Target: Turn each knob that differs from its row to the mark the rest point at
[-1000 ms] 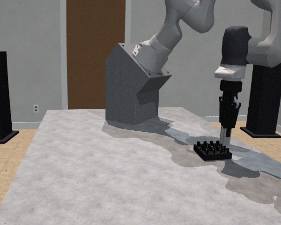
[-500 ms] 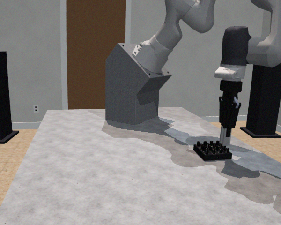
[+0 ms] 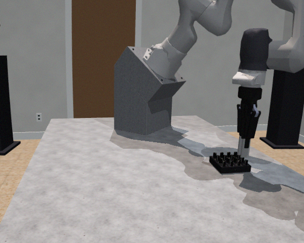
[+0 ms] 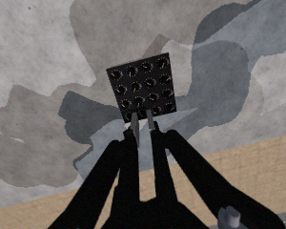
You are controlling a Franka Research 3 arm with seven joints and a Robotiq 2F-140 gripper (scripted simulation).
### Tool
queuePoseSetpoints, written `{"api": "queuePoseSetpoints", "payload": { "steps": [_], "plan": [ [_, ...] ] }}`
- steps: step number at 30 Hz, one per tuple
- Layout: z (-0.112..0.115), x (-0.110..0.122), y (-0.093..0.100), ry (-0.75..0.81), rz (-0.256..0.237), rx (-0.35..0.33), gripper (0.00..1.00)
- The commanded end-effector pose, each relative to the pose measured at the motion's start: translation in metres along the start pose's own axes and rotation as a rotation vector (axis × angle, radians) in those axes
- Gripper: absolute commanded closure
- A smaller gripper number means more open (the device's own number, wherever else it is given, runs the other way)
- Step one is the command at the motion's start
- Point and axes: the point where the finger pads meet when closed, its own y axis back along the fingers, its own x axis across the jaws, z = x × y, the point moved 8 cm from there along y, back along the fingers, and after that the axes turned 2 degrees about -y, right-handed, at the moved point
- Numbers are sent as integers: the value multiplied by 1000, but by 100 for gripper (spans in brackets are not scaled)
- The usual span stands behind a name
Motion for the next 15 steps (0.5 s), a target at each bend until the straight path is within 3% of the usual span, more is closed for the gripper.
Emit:
{"api": "queuePoseSetpoints", "payload": {
  "steps": [1,15],
  "plan": [
    [1,0,0,5,-1,0,88],
    [1,0,-5,5,-1,0,88]
  ]
}}
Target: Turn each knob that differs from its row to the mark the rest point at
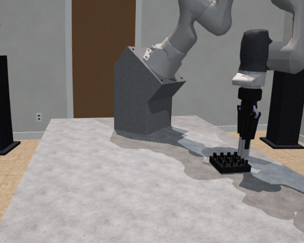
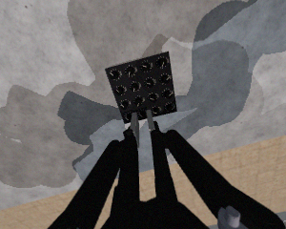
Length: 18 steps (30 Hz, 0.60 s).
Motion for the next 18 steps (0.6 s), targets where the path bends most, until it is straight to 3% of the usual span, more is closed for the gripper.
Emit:
{"api": "queuePoseSetpoints", "payload": {
  "steps": [1,18],
  "plan": [
    [0,0,-3,11,-3,3,88],
    [0,0,-11,11,-3,3,88]
  ]
}}
